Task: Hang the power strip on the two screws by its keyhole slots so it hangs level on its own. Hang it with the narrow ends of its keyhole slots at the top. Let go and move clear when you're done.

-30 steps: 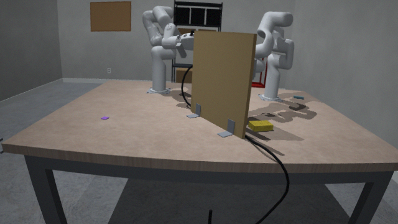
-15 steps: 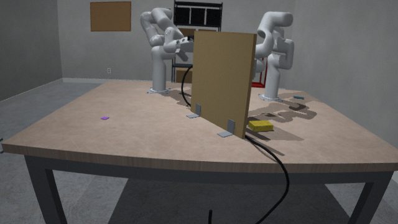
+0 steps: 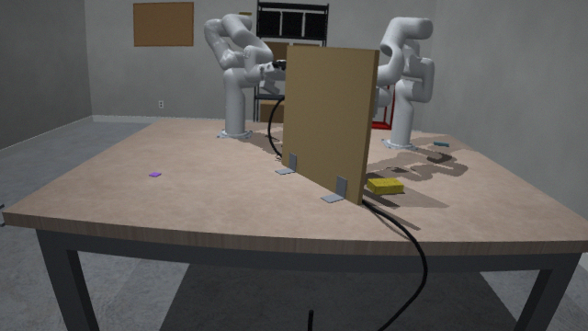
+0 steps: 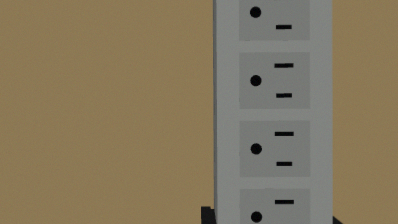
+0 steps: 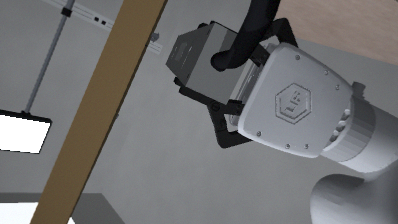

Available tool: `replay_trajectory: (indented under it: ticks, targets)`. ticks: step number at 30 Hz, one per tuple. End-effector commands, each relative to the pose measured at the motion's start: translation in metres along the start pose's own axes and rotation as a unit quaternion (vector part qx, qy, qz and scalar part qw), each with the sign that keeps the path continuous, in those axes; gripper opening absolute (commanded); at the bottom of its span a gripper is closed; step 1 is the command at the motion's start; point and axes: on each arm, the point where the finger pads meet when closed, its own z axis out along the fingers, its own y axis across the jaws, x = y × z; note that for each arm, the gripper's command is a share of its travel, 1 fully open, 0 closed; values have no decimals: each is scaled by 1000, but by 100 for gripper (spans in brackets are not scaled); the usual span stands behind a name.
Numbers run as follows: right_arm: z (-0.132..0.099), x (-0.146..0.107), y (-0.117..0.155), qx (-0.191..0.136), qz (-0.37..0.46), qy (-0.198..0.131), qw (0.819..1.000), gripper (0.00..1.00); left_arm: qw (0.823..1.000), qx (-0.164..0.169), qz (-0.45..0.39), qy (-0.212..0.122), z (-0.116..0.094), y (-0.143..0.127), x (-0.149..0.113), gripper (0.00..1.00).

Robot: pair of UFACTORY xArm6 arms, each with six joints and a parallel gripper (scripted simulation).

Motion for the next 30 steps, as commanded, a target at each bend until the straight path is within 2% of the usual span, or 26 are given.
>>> replay_trajectory:
  ticks: [1, 4, 18, 21, 30]
  targets:
    - [-5, 4, 1, 21, 26, 12, 999, 100, 1000, -3, 1, 0, 1, 3, 0, 0]
    - [-11, 13, 3, 40, 61, 26, 997, 100, 1000, -3, 1, 0, 1, 3, 0, 0]
    - [-31, 36, 16, 74, 139, 65, 985, 100, 1000, -3, 1, 0, 1, 3, 0, 0]
    - [-39, 46, 19, 90, 173, 82, 977, 100, 1000, -3, 1, 0, 1, 3, 0, 0]
    - [-50, 59, 28, 105, 211, 104, 966, 100, 1000, -3, 1, 0, 1, 3, 0, 0]
